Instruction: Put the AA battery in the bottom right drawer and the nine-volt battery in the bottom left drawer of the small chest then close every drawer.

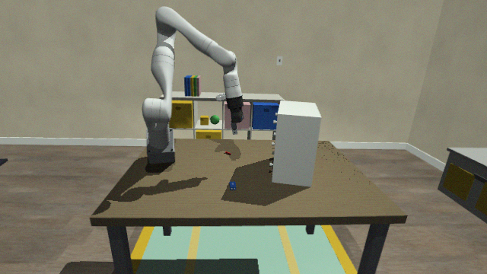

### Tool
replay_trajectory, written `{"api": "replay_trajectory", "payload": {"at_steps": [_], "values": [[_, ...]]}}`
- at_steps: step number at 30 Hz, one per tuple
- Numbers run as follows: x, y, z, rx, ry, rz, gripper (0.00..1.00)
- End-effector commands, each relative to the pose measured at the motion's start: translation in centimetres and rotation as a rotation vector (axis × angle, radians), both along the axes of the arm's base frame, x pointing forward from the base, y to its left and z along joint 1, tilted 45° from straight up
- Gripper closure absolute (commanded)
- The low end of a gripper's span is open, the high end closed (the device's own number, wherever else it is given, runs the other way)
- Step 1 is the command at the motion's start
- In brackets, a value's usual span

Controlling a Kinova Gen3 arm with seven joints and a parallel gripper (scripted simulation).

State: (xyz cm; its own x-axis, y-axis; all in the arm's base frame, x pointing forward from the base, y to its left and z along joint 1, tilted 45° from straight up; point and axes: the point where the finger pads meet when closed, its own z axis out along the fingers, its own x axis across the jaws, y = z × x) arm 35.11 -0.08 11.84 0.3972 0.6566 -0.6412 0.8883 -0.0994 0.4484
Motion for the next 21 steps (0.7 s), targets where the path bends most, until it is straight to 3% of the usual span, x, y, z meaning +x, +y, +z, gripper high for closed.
{"api": "replay_trajectory", "payload": {"at_steps": [1, 21], "values": [[0.23, 0.14, 0.13, 0.016, 0.010, -0.016, 1.00], [-0.45, 1.01, 0.61, 0.064, 0.089, -0.093, 1.00]]}}
